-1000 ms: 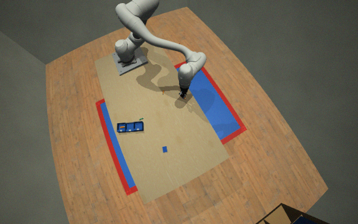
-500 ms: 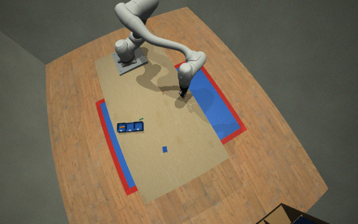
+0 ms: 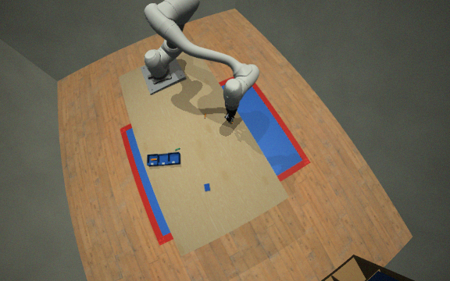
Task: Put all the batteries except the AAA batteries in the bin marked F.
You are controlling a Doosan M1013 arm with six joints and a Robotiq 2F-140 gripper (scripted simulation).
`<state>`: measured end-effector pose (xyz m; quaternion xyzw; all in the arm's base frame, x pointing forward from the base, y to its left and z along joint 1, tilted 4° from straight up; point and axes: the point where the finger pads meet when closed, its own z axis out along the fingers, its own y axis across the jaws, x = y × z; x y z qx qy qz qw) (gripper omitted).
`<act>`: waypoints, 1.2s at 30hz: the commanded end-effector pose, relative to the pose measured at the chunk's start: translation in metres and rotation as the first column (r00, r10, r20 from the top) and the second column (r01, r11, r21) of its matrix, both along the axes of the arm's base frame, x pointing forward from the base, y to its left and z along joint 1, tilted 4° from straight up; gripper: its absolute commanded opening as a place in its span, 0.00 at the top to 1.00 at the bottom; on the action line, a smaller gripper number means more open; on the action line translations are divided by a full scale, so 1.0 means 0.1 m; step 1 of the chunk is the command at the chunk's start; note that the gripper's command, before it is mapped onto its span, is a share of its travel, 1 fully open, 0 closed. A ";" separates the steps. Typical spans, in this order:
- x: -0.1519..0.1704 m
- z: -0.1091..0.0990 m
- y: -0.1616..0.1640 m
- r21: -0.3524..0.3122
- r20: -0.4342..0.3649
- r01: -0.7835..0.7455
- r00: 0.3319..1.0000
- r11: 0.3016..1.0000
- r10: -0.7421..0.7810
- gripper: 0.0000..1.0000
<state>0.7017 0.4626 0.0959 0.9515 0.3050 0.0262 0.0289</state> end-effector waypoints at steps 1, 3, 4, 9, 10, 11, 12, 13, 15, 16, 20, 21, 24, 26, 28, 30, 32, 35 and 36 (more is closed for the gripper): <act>0.01 0.03 -0.04 0.001 0.000 -0.005 1.000 1.000 0.005 0.85; 0.03 0.04 -0.16 0.001 0.000 -0.005 1.000 1.000 0.005 0.85; 0.04 0.04 -0.22 0.001 0.000 -0.005 1.000 1.000 0.005 0.85; 0.08 0.06 -0.51 0.001 0.000 -0.005 1.000 1.000 0.005 0.85; 0.08 0.06 -0.57 0.001 0.000 -0.005 1.000 1.000 0.005 0.85; 0.09 0.06 -0.63 0.001 0.000 -0.005 1.000 1.000 0.005 0.85; 0.10 0.06 -0.69 0.001 0.000 -0.005 1.000 1.000 0.005 0.85; 0.11 0.07 -0.75 0.001 0.000 -0.005 1.000 1.000 0.005 0.85; 0.12 0.07 -0.87 0.001 0.000 -0.005 1.000 1.000 0.005 0.85; 0.13 0.08 -0.93 0.001 0.000 -0.005 1.000 1.000 0.005 0.85; 0.15 0.08 -1.05 0.001 0.000 -0.005 1.000 1.000 0.005 0.85; 0.16 0.08 -1.11 0.001 0.000 -0.005 1.000 1.000 0.005 0.85; 0.18 0.09 -1.29 0.001 0.000 -0.005 1.000 1.000 0.005 0.85; 0.20 0.10 -1.40 0.001 0.000 -0.005 1.000 1.000 0.005 0.85; 0.21 0.10 -1.52 0.001 0.000 -0.005 1.000 1.000 0.005 0.85; 0.23 0.11 -1.64 0.001 0.000 -0.005 1.000 1.000 0.005 0.85; 0.25 0.11 -1.76 0.001 0.000 -0.005 1.000 1.000 0.005 0.85; 0.25 0.12 -1.82 0.001 0.000 -0.005 1.000 1.000 0.005 0.85; 0.26 0.12 -1.88 0.001 0.000 -0.005 1.000 1.000 0.005 0.85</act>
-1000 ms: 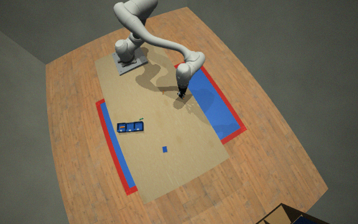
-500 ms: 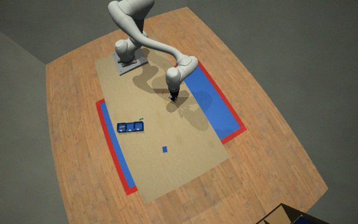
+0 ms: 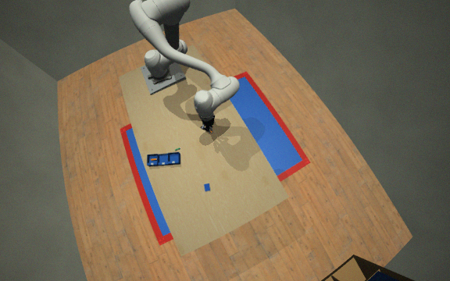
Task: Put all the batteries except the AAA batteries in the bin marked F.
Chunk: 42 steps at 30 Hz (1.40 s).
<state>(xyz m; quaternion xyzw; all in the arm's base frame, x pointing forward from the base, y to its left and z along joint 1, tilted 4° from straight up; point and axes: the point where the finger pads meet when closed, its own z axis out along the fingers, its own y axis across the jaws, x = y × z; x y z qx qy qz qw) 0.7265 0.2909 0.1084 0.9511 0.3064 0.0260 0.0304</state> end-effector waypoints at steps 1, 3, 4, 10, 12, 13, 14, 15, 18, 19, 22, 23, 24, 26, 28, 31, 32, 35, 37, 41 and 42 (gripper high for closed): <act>0.02 0.00 -0.22 0.004 -0.001 -0.002 1.000 1.000 0.002 0.85; 0.04 0.00 -0.34 0.004 -0.001 -0.002 1.000 1.000 0.002 0.85; 0.05 0.01 -0.40 0.004 -0.001 -0.002 1.000 1.000 0.002 0.85; 0.09 0.02 -0.76 0.004 -0.001 -0.002 1.000 1.000 0.002 0.85; 0.11 0.03 -0.88 0.004 -0.001 -0.002 1.000 1.000 0.002 0.85; 0.12 0.03 -0.94 0.004 -0.001 -0.002 1.000 1.000 0.002 0.85; 0.13 0.03 -0.99 0.004 -0.001 -0.002 1.000 1.000 0.002 0.85; 0.13 0.03 -0.99 0.004 -0.001 -0.002 1.000 1.000 0.002 0.85; 0.14 0.04 -1.11 0.004 -0.001 -0.002 1.000 1.000 0.002 0.85; 0.15 0.04 -1.17 0.004 -0.001 -0.002 1.000 1.000 0.002 0.85; 0.17 0.05 -1.35 0.004 -0.001 -0.002 1.000 1.000 0.002 0.85; 0.18 0.05 -1.41 0.004 -0.001 -0.002 1.000 1.000 0.002 0.85; 0.19 0.06 -1.47 0.004 -0.001 -0.002 1.000 1.000 0.002 0.85; 0.21 0.06 -1.59 0.004 -0.001 -0.002 1.000 1.000 0.002 0.85; 0.22 0.07 -1.71 0.004 -0.001 -0.002 1.000 1.000 0.002 0.85; 0.25 0.07 -1.89 0.004 -0.001 -0.002 1.000 1.000 0.002 0.85; 0.25 0.07 -1.89 0.004 -0.001 -0.002 1.000 1.000 0.002 0.85; 0.26 0.08 -2.00 0.004 -0.001 -0.002 1.000 1.000 0.002 0.85; 0.28 0.09 -2.12 0.004 -0.001 -0.002 1.000 1.000 0.002 0.85; 0.31 0.10 -2.36 0.004 -0.001 -0.002 1.000 1.000 0.002 0.85; 0.32 0.10 -2.42 0.004 -0.001 -0.002 1.000 1.000 0.002 0.85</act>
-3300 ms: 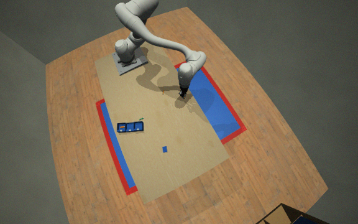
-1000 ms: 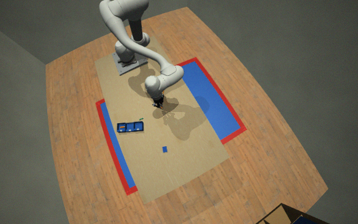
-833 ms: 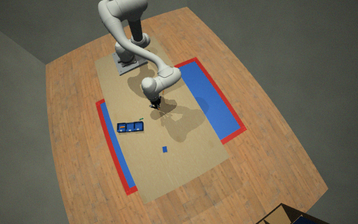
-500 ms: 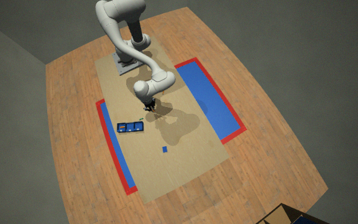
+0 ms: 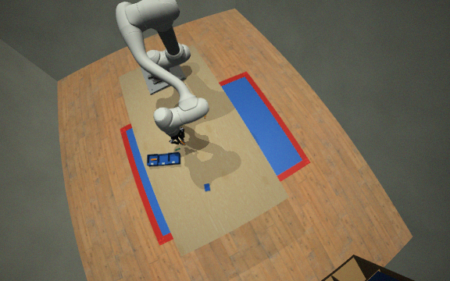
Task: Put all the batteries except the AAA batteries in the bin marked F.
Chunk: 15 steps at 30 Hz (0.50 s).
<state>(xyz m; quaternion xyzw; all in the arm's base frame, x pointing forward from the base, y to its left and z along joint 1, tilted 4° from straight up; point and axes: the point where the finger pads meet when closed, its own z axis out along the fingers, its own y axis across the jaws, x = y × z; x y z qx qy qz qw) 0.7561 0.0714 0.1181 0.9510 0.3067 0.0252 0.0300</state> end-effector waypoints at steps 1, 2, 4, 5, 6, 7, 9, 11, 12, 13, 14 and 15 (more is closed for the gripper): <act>0.03 0.01 -0.29 0.004 0.001 -0.001 1.000 1.000 0.001 0.85; 0.04 0.01 -0.34 0.004 0.001 -0.001 1.000 1.000 0.001 0.85; 0.06 0.01 -0.46 0.004 0.001 -0.001 1.000 1.000 0.001 0.85; 0.06 0.02 -0.52 0.004 0.001 -0.001 1.000 1.000 0.001 0.85; 0.07 0.02 -0.58 0.004 0.001 -0.001 1.000 1.000 0.001 0.85; 0.07 0.02 -0.58 0.004 0.001 -0.001 1.000 1.000 0.001 0.85; 0.08 0.02 -0.64 0.004 0.001 -0.001 1.000 1.000 0.001 0.85; 0.10 0.03 -0.76 0.004 0.001 -0.001 1.000 1.000 0.001 0.85; 0.10 0.03 -0.82 0.004 0.001 -0.001 1.000 1.000 0.001 0.85; 0.11 0.03 -0.88 0.004 0.001 -0.001 1.000 1.000 0.001 0.85; 0.12 0.04 -0.94 0.004 0.001 -0.001 1.000 1.000 0.001 0.85; 0.13 0.04 -1.00 0.004 0.001 -0.001 1.000 1.000 0.001 0.85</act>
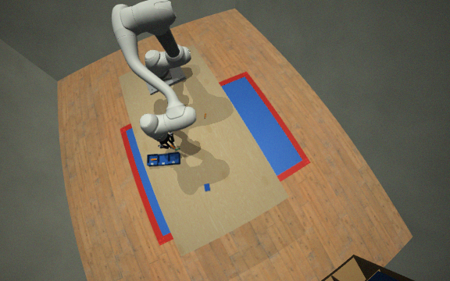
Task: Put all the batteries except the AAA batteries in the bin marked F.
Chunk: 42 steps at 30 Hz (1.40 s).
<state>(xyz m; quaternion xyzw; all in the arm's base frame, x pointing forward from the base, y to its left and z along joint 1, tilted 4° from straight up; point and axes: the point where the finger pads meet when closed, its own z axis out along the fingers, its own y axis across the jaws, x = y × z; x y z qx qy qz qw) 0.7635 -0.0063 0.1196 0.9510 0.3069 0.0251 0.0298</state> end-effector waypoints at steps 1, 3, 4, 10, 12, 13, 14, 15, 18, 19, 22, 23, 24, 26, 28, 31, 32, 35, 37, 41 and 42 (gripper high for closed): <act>0.06 0.03 -0.28 0.004 0.002 -0.001 1.000 1.000 0.001 0.85; 0.08 0.03 -0.40 0.004 0.002 -0.001 1.000 1.000 0.001 0.85; 0.09 0.04 -0.46 0.004 0.002 -0.001 1.000 1.000 0.001 0.85; 0.12 0.05 -0.70 0.004 0.002 -0.001 1.000 1.000 0.001 0.85; 0.14 0.05 -0.81 0.004 0.002 -0.001 1.000 1.000 0.001 0.85; 0.14 0.05 -0.87 0.004 0.002 -0.001 1.000 1.000 0.001 0.85; 0.15 0.06 -0.93 0.004 0.002 -0.001 1.000 1.000 0.001 0.85; 0.16 0.06 -0.99 0.004 0.002 -0.001 1.000 1.000 0.001 0.85; 0.17 0.06 -1.07 0.004 0.002 -0.001 1.000 1.000 0.001 0.85; 0.18 0.07 -1.12 0.007 0.003 0.049 0.999 0.999 -0.049 0.85; 0.20 0.08 -1.30 0.017 0.008 0.192 0.981 0.981 -0.192 0.85; 0.21 0.08 -1.36 0.019 0.009 0.219 0.976 0.975 -0.220 0.85; 0.22 0.08 -1.42 0.022 0.009 0.249 0.968 0.968 -0.250 0.85; 0.23 0.08 -1.48 0.024 0.010 0.279 0.960 0.960 -0.279 0.85; 0.23 0.09 -1.54 0.031 0.011 0.355 0.935 0.934 -0.355 0.85; 0.26 0.09 -1.72 0.038 0.012 0.433 0.901 0.901 -0.433 0.85; 0.27 0.10 -1.78 0.040 0.013 0.460 0.887 0.887 -0.461 0.85; 0.28 0.10 -1.86 0.048 0.013 0.540 0.841 0.840 -0.541 0.85; 0.28 0.10 -1.86 0.054 0.013 0.591 0.806 0.805 -0.592 0.85; 0.28 0.10 -1.86 0.065 0.011 0.684 0.727 0.726 -0.686 0.85; 0.28 0.10 -1.86 0.068 0.010 0.706 0.706 0.705 -0.708 0.85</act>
